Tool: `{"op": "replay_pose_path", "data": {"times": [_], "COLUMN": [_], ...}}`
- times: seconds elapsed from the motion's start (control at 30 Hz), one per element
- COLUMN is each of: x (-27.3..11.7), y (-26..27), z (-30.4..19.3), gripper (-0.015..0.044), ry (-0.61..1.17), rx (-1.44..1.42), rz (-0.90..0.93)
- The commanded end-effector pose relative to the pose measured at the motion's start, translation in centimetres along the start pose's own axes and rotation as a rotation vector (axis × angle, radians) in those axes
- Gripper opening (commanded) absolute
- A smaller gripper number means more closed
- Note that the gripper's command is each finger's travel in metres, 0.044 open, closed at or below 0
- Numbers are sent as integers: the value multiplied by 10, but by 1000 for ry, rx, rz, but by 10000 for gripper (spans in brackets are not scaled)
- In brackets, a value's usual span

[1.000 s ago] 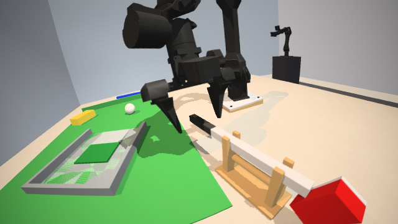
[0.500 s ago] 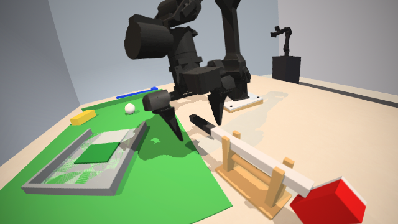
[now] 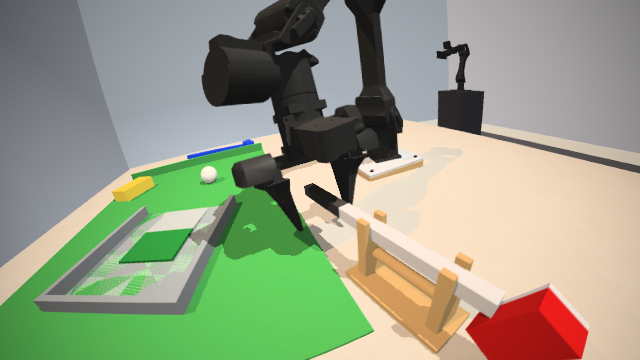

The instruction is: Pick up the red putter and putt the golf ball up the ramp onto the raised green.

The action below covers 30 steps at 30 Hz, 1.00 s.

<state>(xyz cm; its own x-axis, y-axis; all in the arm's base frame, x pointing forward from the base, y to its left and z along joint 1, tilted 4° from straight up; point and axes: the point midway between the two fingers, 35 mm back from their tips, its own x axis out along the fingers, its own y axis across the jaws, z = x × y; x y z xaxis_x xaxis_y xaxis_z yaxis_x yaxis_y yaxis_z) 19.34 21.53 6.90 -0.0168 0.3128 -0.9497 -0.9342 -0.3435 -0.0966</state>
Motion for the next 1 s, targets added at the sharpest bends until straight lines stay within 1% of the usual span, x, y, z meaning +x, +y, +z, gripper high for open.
{"op": "replay_pose_path", "data": {"times": [0.0,0.27,0.53,0.57,0.7,0.97], "x": [0,0,0,-1,-12,-52], "y": [0,0,0,0,-2,-5], "z": [0,0,0,0,4,16], "gripper": [282,72,19,0,0,0], "ry": [0,0,0,0,0,0], "rx": [0,0,0,0,0,0], "rz": [-1,-1,-1,-1,-1,0]}}
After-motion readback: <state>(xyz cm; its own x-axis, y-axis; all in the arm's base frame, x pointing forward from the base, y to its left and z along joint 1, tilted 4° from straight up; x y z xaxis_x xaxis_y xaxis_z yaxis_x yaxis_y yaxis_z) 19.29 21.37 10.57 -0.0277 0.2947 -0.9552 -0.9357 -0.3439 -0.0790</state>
